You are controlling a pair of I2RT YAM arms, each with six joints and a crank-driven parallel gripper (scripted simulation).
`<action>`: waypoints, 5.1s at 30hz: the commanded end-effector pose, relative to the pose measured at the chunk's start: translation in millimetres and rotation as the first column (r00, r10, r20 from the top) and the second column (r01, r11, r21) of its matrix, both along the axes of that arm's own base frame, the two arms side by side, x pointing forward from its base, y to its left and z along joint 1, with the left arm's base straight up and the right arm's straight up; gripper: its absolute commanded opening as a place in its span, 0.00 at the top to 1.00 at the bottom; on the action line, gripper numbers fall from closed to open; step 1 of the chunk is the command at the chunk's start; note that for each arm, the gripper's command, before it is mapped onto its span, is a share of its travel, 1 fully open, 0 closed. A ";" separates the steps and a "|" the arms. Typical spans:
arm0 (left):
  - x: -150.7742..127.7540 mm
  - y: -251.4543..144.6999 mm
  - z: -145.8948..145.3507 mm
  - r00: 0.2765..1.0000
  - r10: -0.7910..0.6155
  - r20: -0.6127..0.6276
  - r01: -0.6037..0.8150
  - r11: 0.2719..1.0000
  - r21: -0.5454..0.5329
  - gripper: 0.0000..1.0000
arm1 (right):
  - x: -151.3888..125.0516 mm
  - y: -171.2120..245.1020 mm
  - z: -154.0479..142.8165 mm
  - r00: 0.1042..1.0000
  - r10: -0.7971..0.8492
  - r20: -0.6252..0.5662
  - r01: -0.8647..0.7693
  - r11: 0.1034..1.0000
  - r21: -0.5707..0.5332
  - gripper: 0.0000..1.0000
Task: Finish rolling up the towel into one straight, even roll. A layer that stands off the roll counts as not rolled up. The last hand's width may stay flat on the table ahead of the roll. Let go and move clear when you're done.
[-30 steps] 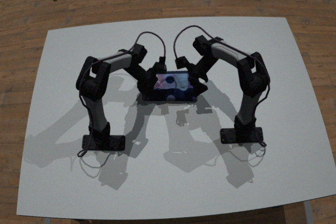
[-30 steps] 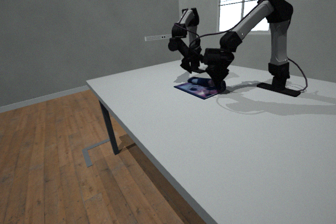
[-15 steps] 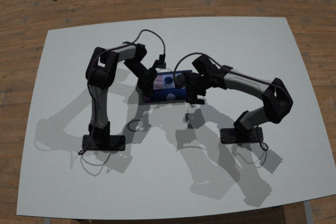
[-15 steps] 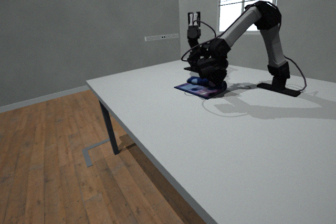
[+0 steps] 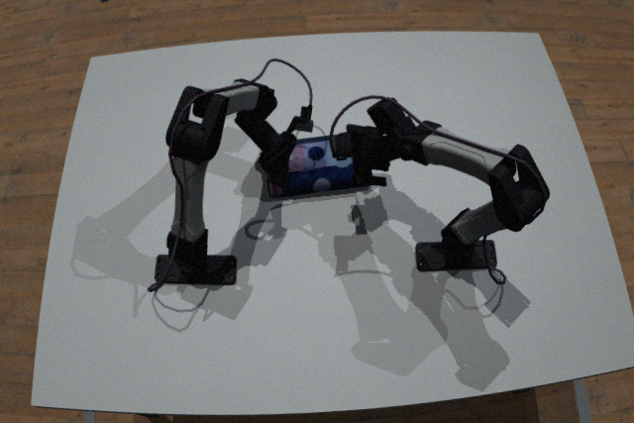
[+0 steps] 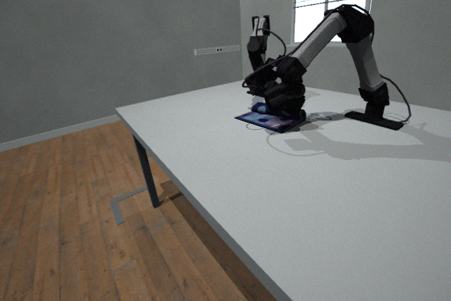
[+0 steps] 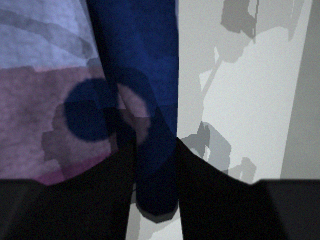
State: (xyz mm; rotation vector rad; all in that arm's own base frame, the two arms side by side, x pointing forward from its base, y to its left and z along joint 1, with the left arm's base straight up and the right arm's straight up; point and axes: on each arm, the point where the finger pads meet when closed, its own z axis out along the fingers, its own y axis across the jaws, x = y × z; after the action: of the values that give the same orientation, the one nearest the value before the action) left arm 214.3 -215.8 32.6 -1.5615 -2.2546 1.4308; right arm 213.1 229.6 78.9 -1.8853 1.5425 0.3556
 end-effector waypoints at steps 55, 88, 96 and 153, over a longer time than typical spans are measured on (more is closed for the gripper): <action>-1.0 0.8 -4.3 1.000 -0.006 -0.012 0.006 1.000 0.000 0.70 | 9.3 15.4 -53.1 0.995 0.097 0.021 -0.098 0.995 0.025 0.64; 0.2 2.3 9.1 1.000 -0.006 -0.012 0.006 1.000 0.000 0.15 | 9.3 15.4 -53.1 0.995 0.097 0.016 -0.098 0.995 0.025 0.71; 19.9 27.1 30.8 1.000 -0.006 -0.012 0.006 1.000 0.000 0.15 | 9.3 15.4 -52.0 0.992 0.097 -0.081 -0.096 0.995 0.018 0.71; 14.0 7.9 57.3 0.434 0.011 0.901 -0.090 0.995 0.031 0.02 | 9.3 15.4 -48.1 0.446 0.003 -0.895 -0.116 0.992 -0.054 0.71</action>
State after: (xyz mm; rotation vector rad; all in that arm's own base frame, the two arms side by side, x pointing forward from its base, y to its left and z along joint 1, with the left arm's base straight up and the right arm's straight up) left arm 216.9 -206.9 84.4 -2.6746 -2.7422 0.4337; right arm 222.6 244.6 32.1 -1.9099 2.1718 1.5306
